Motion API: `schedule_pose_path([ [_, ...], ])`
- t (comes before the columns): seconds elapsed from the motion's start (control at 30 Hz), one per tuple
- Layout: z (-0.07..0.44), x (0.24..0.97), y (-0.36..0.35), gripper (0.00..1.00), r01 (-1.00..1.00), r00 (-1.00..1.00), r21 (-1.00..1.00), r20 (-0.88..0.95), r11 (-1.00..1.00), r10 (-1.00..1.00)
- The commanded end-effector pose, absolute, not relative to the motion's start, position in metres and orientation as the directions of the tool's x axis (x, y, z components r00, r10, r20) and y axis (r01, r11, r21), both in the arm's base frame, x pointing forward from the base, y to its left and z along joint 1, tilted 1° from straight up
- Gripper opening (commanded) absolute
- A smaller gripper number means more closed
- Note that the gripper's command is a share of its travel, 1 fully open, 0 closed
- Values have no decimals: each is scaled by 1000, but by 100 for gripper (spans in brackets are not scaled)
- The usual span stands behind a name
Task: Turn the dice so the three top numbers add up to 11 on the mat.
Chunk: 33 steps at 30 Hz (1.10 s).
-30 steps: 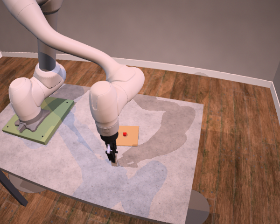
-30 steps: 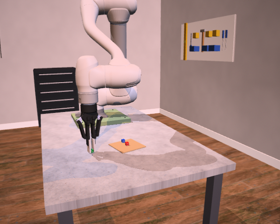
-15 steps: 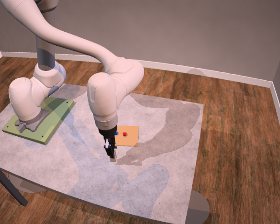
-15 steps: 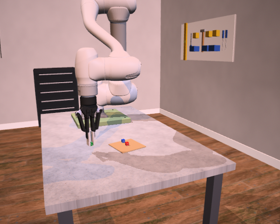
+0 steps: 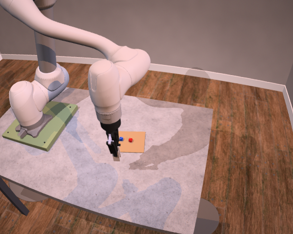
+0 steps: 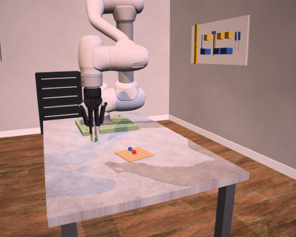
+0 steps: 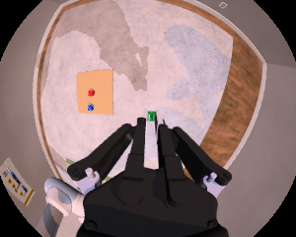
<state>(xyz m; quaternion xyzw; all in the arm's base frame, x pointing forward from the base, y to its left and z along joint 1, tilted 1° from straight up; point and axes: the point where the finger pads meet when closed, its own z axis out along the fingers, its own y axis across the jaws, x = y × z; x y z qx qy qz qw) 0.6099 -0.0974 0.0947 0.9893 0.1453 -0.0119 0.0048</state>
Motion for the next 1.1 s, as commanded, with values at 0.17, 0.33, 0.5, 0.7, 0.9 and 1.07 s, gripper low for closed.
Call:
schedule_pose_path([
  [0.17, 98, 612, -89, 7, 284, 959, 4, -25, -959, 284],
  [0.33, 99, 630, 13, 7, 209, 978, 6, -24, -978, 208],
  [0.5, 99, 632, 69, 7, 168, 986, 7, -24, -986, 168],
  [0.7, 100, 631, 95, 7, 150, 988, 7, -24, -989, 150],
  [0.9, 100, 631, 95, 7, 150, 988, 7, -24, -989, 150],
  [1.07, 99, 631, 95, 7, 150, 988, 7, -24, -989, 150],
])
